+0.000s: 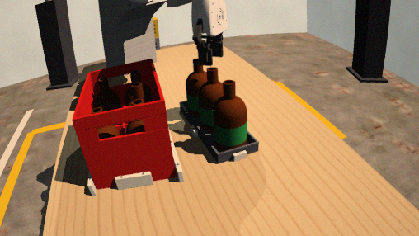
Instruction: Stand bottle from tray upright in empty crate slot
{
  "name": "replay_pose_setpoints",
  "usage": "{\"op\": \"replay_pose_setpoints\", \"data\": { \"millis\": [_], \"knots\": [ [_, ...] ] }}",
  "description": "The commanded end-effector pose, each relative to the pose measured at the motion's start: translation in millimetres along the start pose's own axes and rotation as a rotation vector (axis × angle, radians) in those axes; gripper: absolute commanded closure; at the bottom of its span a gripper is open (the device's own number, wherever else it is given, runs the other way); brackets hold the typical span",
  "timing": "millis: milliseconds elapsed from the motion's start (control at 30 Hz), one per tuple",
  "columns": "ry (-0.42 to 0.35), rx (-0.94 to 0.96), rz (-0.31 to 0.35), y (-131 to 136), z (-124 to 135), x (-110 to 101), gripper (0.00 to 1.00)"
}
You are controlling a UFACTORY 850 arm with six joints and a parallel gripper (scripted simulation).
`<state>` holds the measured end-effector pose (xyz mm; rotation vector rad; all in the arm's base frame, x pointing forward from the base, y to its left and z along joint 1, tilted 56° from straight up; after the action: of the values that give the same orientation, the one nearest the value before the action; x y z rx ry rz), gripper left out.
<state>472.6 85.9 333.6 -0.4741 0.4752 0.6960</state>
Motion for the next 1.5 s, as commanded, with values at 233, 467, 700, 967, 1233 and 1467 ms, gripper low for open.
{"op": "replay_pose_setpoints", "data": {
  "millis": [233, 467, 700, 967, 1233, 1467],
  "knots": [
    [-0.001, 0.0, -0.001, -0.3, 0.3, 0.7, 0.35],
    [-0.001, 0.0, -0.001, -0.3, 0.3, 0.7, 0.35],
    [-0.001, 0.0, -0.001, -0.3, 0.3, 0.8, 0.35],
    [-0.001, 0.0, -0.001, -0.3, 0.3, 2.9, 0.35],
    [-0.001, 0.0, -0.001, -0.3, 0.3, 7.0, 0.35],
    [-0.001, 0.0, -0.001, -0.3, 0.3, 14.3, 0.35]
  ]
}}
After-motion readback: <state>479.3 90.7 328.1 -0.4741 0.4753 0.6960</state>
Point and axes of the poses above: the point where the finger pads meet when closed, its own x axis out along the fingers, its own y axis across the jaws, z = x × y, the point moved 1 cm from there along -x, back along the fingers, and after that the axes turned 3 degrees about -x, right-handed, at the moved point
